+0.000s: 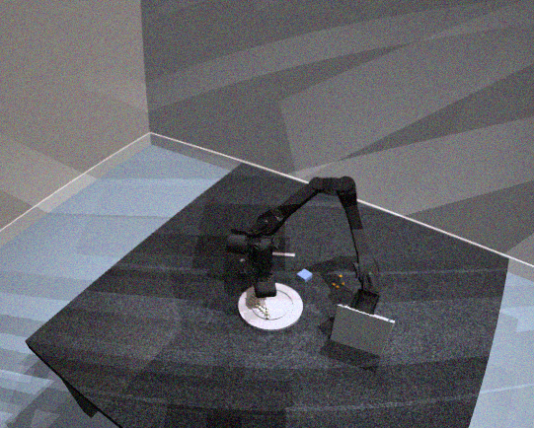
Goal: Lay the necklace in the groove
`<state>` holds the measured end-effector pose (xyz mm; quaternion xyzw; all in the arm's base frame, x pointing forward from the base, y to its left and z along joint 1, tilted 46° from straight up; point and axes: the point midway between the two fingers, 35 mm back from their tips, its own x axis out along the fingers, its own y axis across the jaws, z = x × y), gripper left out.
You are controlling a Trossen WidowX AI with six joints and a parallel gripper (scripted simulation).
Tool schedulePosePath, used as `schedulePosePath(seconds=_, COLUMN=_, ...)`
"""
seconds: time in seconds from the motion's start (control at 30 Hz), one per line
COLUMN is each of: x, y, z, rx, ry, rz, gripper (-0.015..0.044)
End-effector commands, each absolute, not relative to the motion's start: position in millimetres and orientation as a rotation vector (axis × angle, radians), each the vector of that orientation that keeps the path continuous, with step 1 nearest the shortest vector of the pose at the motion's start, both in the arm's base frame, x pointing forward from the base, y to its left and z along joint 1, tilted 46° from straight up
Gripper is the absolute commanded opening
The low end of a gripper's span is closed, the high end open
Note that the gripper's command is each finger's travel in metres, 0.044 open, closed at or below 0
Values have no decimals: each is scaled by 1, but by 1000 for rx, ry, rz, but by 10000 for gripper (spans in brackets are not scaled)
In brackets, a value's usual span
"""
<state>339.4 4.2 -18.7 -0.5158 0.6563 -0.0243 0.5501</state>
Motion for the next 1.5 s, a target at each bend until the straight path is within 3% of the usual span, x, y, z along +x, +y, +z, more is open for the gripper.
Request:
schedulePosePath(seconds=0.0, x=340, y=5, z=-19, rx=-1217, ry=1553, rz=-57, gripper=73)
schedulePosePath(seconds=0.37, x=340, y=5, z=-19, rx=-1217, ry=1553, rz=-57, gripper=0)
schedulePosePath(seconds=1.47, x=315, y=-15, z=6, rx=-1227, ry=1567, rz=-58, gripper=0)
